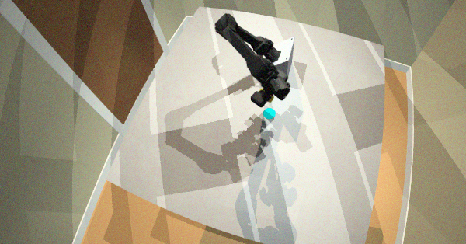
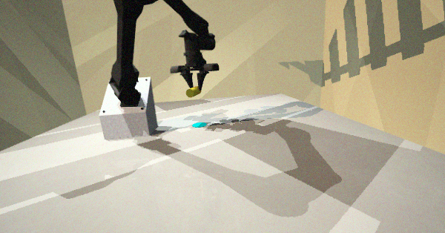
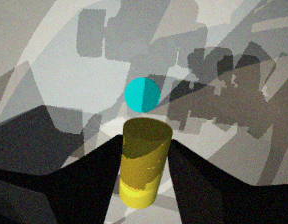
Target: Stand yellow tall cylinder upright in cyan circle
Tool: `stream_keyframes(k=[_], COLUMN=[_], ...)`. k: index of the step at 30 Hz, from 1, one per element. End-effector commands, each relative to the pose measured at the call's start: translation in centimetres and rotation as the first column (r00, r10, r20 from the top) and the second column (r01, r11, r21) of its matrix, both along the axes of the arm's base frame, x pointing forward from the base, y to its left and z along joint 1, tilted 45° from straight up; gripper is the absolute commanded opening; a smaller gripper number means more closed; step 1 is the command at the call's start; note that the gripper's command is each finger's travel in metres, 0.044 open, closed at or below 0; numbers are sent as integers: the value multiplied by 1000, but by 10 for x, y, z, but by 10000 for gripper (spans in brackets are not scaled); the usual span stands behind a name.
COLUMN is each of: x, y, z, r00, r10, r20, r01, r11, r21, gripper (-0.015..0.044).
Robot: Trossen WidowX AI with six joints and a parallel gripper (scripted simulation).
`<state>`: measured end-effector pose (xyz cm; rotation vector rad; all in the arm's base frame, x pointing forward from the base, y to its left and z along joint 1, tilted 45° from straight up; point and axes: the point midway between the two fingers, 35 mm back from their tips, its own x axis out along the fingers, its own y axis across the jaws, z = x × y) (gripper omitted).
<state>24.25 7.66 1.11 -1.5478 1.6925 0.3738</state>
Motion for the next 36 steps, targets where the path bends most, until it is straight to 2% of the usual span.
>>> stream_keyframes(k=[1, 36], x=[-1, -14], y=[0, -16], z=[-2, -16], r00=[1000, 987], r10=[1, -59], r20=[-19, -150], r01=[-1, 92], r11=[1000, 969], r21=[14, 228], gripper=[105, 105])
